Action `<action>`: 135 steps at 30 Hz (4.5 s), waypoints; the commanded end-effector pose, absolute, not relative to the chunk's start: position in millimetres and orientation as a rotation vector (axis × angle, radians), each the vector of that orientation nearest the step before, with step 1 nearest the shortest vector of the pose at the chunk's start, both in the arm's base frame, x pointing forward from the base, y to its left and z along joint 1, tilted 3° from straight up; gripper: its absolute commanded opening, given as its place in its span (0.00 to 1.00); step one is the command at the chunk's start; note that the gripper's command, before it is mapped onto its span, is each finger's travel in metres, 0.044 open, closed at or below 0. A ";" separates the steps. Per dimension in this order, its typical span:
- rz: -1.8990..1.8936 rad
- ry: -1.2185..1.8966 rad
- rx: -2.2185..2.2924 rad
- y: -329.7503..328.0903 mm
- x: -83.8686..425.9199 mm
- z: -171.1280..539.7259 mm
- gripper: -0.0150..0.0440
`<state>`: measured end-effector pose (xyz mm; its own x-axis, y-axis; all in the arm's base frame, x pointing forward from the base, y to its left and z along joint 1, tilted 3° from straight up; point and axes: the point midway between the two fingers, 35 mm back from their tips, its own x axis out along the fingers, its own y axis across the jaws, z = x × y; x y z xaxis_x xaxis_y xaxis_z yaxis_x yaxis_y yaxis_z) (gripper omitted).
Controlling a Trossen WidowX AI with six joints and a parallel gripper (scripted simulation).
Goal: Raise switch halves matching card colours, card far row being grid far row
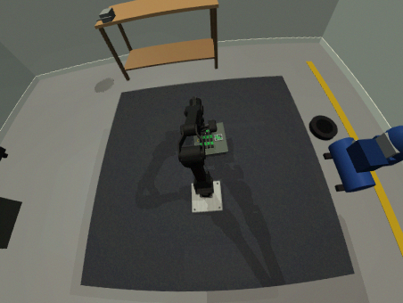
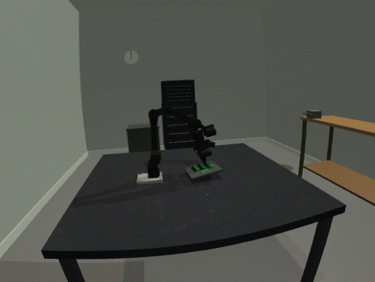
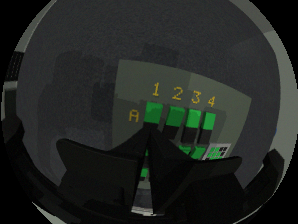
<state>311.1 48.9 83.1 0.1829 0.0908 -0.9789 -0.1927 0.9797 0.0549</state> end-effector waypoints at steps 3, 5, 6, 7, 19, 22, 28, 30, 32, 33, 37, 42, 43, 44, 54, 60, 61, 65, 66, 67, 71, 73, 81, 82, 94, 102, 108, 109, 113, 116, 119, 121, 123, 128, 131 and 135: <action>0.198 1.382 -0.088 47.4 310.1 101.2 0.25; 0.196 1.396 -0.089 44.9 306.2 127.9 0.25; 0.195 1.401 -0.089 43.9 303.8 138.2 0.25; 0.194 1.405 -0.089 43.3 302.3 144.3 0.25; 0.194 1.409 -0.089 36.0 262.9 139.4 0.25; 0.194 1.396 -0.088 37.4 265.7 122.1 0.25; 0.194 1.383 -0.086 38.7 267.3 104.9 0.25; 0.194 1.383 -0.086 38.8 267.4 103.6 0.25; 0.195 1.382 -0.086 39.4 268.4 96.2 0.25; 0.195 1.382 -0.086 39.5 268.5 95.0 0.25; 0.195 1.382 -0.086 39.6 268.7 94.2 0.25; 0.195 1.382 -0.086 40.1 269.7 88.4 0.25; 0.195 1.382 -0.086 40.2 270.0 86.8 0.25; 0.195 1.382 -0.086 40.4 270.2 85.2 0.25; 0.195 1.382 -0.086 40.7 270.8 81.1 0.25; 0.195 1.382 -0.086 40.7 270.8 81.1 0.25; 0.195 1.382 -0.086 40.7 270.8 81.1 0.25; 0.195 1.382 -0.086 40.7 270.8 81.1 0.25; 0.195 1.382 -0.086 40.7 270.8 81.1 0.25; 0.195 1.382 -0.086 40.7 270.8 81.1 0.25; 0.195 1.382 -0.086 40.7 270.8 81.1 0.25; 0.195 1.382 -0.086 40.7 270.8 81.1 0.25; 0.195 1.382 -0.086 40.7 270.8 81.0 0.25; 0.195 1.382 -0.086 40.7 270.8 80.9 0.25; 0.195 1.382 -0.086 40.9 271.1 79.3 0.25; 0.195 1.382 -0.086 40.9 271.2 78.2 0.25; 0.195 1.382 -0.086 41.0 271.4 77.4 0.25; 0.195 1.382 -0.086 41.0 271.4 77.3 0.25; 0.195 1.382 -0.086 41.1 271.5 76.8 0.25; 0.195 1.382 -0.086 41.1 271.5 76.4 0.25; 0.195 1.382 -0.086 41.1 271.6 76.0 0.25; 0.195 1.382 -0.086 41.2 271.6 75.7 0.25; 0.195 1.382 -0.086 41.2 271.7 75.5 0.25; 0.195 1.382 -0.086 41.2 271.7 74.8 0.25; 0.195 1.382 -0.086 41.3 271.8 74.4 0.25; 0.195 1.382 -0.086 41.3 271.9 73.9 0.25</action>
<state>272.2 41.5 76.2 0.1800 0.0885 -0.9797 -0.1925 0.9799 0.0532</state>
